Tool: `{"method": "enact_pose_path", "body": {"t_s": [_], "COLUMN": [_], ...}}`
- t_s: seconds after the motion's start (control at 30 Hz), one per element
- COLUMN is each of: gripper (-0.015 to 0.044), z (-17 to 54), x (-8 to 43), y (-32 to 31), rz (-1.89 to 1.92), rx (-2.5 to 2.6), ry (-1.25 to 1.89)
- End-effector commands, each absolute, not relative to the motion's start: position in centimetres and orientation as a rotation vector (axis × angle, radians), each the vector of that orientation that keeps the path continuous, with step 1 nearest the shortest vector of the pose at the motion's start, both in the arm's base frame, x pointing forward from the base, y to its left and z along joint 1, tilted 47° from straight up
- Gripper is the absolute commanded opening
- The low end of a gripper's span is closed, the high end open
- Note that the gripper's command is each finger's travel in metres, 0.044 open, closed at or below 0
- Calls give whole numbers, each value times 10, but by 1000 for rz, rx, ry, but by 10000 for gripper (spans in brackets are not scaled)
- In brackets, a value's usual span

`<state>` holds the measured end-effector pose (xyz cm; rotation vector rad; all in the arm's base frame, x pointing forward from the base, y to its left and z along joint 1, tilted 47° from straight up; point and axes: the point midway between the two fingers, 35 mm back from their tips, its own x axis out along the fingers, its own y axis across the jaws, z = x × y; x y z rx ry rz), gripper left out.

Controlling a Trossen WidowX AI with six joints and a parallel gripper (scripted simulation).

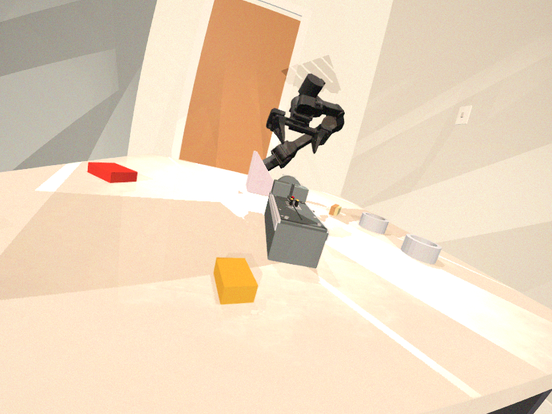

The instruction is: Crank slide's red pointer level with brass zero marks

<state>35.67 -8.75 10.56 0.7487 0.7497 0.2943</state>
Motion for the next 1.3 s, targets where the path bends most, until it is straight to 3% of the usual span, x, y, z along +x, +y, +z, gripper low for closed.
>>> {"method": "enact_pose_path", "body": {"t_s": [0.0, 0.27, 1.27], "gripper": [440, 440, 440], "z": [106, 104, 32], "x": [339, 303, 307], "y": [-83, -73, 3], "rz": [257, 188, 188], "rx": [771, 819, 823], "ry": [755, 759, 758]}}
